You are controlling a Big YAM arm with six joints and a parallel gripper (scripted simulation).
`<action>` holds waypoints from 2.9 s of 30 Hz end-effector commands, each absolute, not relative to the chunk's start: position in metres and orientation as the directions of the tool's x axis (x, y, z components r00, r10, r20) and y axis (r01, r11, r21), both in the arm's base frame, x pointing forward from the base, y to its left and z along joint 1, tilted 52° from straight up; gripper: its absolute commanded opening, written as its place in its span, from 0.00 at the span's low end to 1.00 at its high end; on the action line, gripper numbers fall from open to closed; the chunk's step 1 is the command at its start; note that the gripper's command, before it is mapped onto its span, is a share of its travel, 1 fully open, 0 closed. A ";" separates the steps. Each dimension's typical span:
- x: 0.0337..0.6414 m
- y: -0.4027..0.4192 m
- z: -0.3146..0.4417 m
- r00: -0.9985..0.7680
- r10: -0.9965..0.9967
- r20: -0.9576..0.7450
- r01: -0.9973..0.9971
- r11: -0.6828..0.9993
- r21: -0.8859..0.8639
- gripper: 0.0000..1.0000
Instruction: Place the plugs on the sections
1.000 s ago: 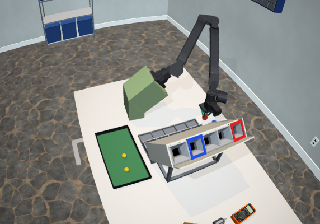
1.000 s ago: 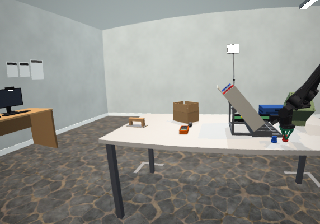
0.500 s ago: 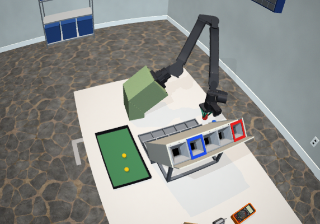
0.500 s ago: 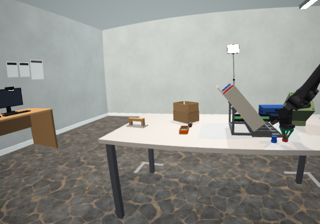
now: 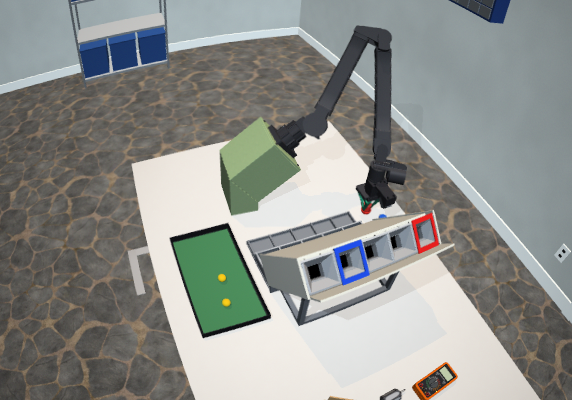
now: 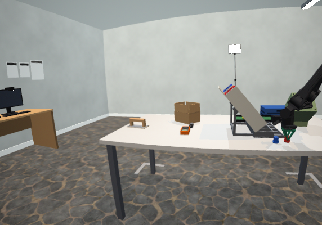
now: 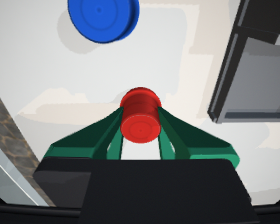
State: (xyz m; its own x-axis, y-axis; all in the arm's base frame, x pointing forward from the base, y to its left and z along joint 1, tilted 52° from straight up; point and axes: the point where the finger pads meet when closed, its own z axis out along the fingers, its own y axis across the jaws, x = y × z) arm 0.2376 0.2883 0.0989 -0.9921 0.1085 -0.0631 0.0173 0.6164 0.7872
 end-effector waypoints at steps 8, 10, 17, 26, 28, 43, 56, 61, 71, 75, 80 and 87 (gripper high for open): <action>0.238 0.278 0.104 -0.991 0.115 -0.068 0.018 0.617 0.787 0.00; 0.237 0.275 0.106 -0.991 0.115 -0.068 0.018 0.617 0.787 0.00; 0.237 0.266 0.116 -0.991 0.115 -0.071 0.015 0.615 0.789 0.00; 0.238 0.262 0.122 -0.990 0.116 -0.076 0.011 0.613 0.790 0.00; 0.238 0.262 0.123 -0.990 0.116 -0.079 0.009 0.612 0.791 0.00; 0.238 0.238 0.151 -0.989 0.116 -0.090 -0.001 0.607 0.794 0.00; 0.230 0.190 0.191 -0.988 0.115 -0.098 -0.008 0.609 0.793 0.00; 0.231 0.189 0.186 -0.990 0.115 -0.077 0.010 0.614 0.789 0.00; 0.232 0.191 0.187 -0.990 0.112 -0.088 -0.001 0.613 0.790 0.00; 0.232 0.191 0.187 -0.990 0.112 -0.088 -0.001 0.613 0.790 0.00; 0.232 0.191 0.187 -0.990 0.113 -0.087 0.001 0.613 0.790 0.00; 0.232 0.191 0.187 -0.990 0.113 -0.087 0.001 0.613 0.790 0.00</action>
